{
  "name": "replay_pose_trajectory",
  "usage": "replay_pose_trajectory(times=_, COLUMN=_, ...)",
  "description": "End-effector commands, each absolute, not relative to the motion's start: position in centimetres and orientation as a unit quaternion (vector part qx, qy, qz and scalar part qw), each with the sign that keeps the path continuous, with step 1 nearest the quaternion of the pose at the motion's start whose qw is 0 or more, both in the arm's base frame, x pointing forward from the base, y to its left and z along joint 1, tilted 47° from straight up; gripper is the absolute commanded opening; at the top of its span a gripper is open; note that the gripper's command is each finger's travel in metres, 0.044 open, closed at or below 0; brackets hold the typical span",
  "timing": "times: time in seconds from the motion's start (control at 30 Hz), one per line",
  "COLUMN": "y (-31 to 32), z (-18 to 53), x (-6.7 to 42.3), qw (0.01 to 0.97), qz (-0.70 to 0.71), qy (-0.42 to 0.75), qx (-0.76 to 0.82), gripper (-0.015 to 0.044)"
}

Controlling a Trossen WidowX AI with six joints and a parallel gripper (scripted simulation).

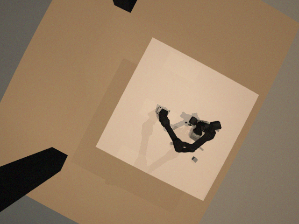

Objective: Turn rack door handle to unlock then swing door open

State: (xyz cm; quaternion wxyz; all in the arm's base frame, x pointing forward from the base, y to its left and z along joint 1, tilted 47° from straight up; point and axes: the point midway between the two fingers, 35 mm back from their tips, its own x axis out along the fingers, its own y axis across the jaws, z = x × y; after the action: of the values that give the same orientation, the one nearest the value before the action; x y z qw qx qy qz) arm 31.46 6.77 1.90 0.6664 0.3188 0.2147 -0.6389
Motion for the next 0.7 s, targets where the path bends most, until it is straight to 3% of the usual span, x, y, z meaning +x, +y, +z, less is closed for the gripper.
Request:
replay_pose_trajectory(times=0.0, y=6.65, z=1.92, x=31.49, qw=0.666, qz=-0.64, qy=0.212, qx=0.319, gripper=0.0204)
replay_pose_trajectory(times=0.67, y=6.65, z=1.92, x=31.49, qw=0.666, qz=-0.64, qy=0.212, qx=0.319, gripper=0.007)
